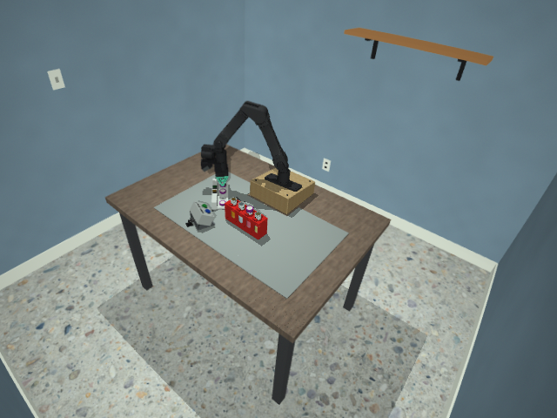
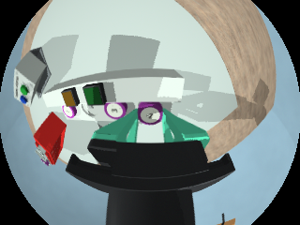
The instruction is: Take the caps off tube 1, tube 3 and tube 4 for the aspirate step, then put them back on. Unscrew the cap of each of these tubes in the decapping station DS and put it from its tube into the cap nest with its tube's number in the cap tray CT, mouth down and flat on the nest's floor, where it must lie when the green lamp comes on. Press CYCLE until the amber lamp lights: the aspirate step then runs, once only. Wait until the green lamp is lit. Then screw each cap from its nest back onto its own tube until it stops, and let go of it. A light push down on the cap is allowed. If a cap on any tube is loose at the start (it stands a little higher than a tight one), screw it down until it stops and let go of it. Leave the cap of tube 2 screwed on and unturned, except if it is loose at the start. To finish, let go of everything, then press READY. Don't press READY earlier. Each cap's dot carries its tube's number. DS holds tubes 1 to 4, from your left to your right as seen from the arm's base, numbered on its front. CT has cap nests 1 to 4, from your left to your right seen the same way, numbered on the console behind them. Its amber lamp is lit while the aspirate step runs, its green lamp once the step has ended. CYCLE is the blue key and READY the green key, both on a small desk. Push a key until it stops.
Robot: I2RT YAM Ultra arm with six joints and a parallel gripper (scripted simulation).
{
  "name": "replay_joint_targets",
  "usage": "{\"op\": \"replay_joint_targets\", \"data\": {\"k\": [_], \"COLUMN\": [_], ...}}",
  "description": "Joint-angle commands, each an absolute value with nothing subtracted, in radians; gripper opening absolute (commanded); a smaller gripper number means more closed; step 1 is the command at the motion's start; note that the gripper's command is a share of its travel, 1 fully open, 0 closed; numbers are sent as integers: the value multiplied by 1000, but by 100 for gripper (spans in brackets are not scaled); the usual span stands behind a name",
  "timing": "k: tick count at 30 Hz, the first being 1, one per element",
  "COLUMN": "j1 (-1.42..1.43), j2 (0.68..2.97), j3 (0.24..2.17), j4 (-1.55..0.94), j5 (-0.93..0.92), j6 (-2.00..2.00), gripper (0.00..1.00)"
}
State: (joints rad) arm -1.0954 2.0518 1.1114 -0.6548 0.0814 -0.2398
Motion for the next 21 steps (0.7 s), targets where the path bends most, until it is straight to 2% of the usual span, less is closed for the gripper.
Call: {"op": "replay_joint_targets", "data": {"k": [1,21], "j1": [-1096,-1099], "j2": [2044,2065], "j3": [1113,1106], "j4": [-653,-624], "j5": [80,80], "j6": [-242,-245], "gripper": [0,0]}}
